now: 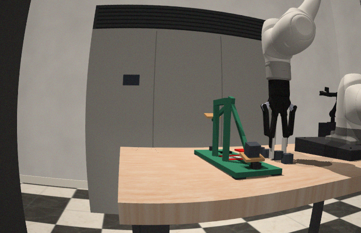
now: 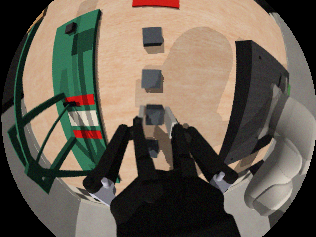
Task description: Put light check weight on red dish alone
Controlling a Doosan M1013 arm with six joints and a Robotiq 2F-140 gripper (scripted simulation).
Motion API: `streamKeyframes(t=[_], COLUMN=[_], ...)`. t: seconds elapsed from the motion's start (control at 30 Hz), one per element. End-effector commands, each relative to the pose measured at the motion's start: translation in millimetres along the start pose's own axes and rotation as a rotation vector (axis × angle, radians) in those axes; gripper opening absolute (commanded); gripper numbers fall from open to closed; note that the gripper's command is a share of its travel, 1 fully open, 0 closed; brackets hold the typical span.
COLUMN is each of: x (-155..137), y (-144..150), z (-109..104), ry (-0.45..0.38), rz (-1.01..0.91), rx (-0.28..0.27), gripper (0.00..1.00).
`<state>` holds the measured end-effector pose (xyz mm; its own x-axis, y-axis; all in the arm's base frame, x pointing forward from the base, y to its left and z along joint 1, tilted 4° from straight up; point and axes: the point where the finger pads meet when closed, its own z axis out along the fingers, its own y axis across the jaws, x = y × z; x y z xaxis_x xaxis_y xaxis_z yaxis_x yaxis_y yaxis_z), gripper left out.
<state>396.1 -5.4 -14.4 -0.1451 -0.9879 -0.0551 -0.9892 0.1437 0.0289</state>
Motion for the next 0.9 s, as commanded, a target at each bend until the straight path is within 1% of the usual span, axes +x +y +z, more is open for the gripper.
streamKeyframes(t=[0.0,0.4,0.57,0.63,0.73,0.87], x=[1,1,1,1,1,1], y=[1,1,1,1,1,1], z=[1,1,-8,-8,-20,-40], ry=[-0.004,-0.004,-0.004,-0.004,-0.004,-0.004], rz=[0.006,0.006,0.006,0.006,0.006,0.006], rx=[-0.001,-0.001,-0.001,-0.001,-0.001,-0.001], gripper=[0.35,0.35,0.35,0.35,0.35,0.35])
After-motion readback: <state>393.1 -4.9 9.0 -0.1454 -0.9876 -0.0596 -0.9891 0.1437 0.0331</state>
